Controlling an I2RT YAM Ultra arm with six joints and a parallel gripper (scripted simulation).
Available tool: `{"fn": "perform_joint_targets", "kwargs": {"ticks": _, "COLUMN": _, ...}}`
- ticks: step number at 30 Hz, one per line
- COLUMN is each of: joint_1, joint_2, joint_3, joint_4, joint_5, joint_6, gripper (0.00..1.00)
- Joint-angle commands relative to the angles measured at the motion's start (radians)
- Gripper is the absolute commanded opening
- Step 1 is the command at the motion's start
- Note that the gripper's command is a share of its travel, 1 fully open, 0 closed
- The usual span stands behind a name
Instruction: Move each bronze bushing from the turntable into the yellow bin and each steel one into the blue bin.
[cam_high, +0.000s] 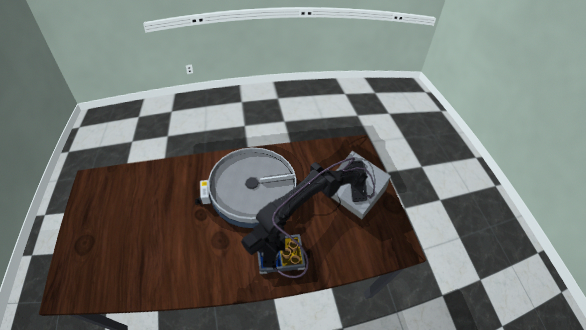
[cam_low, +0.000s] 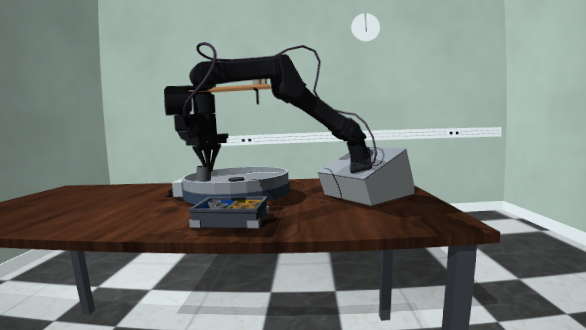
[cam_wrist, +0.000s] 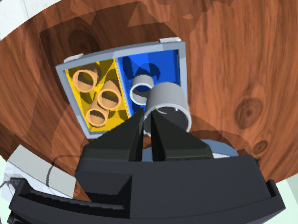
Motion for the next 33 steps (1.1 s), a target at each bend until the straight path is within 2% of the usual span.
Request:
{"fn": "perform_joint_targets", "kwargs": {"ticks": 1, "joint_1": 0.01, "joint_2": -0.009, "joint_3": 0.034, "joint_4": -0.014, "joint_5": 0.001, "joint_6": -0.006, "gripper": 0.0}}
{"fn": "perform_joint_targets", "kwargs": {"ticks": 12, "joint_1": 0.01, "joint_2": -0.007, "joint_3": 0.034, "joint_4": -0.014, "joint_5": 0.001, "joint_6": -0.006, "gripper": 0.0}}
{"fn": "perform_joint_targets", "kwargs": {"ticks": 18, "joint_1": 0.006, "joint_2": 0.027, "joint_3": 0.078, "joint_4": -0.034, "joint_5": 0.0, "joint_6": -0.008, "gripper": 0.0}}
{"fn": "perform_joint_targets", "kwargs": {"ticks": 20, "joint_1": 0.005, "joint_2": -0.008, "joint_3": 0.079, "joint_4": -0.035, "joint_5": 0.0, "joint_6": -0.008, "gripper": 0.0}}
{"fn": "perform_joint_targets", "kwargs": {"ticks": 33, "joint_1": 0.005, "joint_2": -0.004, "joint_3": 0.086, "joint_4": -0.039, "joint_5": 0.0, "joint_6": -0.007, "gripper": 0.0}}
